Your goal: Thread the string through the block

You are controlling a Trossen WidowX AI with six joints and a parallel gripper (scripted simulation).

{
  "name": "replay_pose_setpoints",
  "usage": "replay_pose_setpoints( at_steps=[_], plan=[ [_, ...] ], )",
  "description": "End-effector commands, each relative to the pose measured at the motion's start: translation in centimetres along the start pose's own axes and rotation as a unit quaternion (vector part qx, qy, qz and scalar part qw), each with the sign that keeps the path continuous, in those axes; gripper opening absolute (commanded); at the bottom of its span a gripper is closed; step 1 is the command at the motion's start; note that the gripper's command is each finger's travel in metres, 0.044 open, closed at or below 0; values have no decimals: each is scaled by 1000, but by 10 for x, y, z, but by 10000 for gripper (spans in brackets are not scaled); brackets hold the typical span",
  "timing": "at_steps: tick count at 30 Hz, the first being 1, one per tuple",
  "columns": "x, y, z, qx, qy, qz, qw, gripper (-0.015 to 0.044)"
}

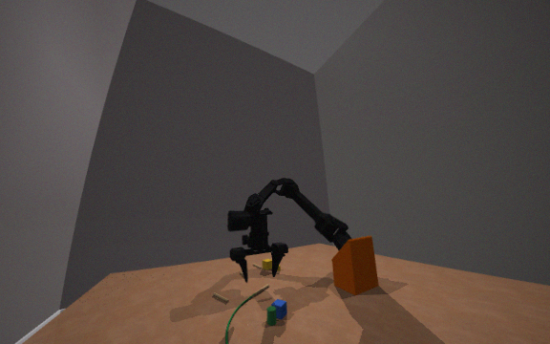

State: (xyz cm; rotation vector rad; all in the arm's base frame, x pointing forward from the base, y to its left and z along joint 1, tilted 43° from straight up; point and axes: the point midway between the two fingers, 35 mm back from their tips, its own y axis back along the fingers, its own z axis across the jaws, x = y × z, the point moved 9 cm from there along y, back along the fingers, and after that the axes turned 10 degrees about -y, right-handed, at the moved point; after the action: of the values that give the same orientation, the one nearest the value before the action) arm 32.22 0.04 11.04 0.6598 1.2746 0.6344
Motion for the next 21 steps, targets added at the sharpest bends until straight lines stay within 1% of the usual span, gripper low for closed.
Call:
replay_pose_setpoints(
  at_steps=[1, 3, 21],
  plan=[
    [-32, 4, 8, -9, -452, -5, 892, 440],
    [-33, 5, 8, -9, -479, -5, 878, 440],
    [-33, 5, 8, -9, -479, -5, 877, 440]
  ],
)
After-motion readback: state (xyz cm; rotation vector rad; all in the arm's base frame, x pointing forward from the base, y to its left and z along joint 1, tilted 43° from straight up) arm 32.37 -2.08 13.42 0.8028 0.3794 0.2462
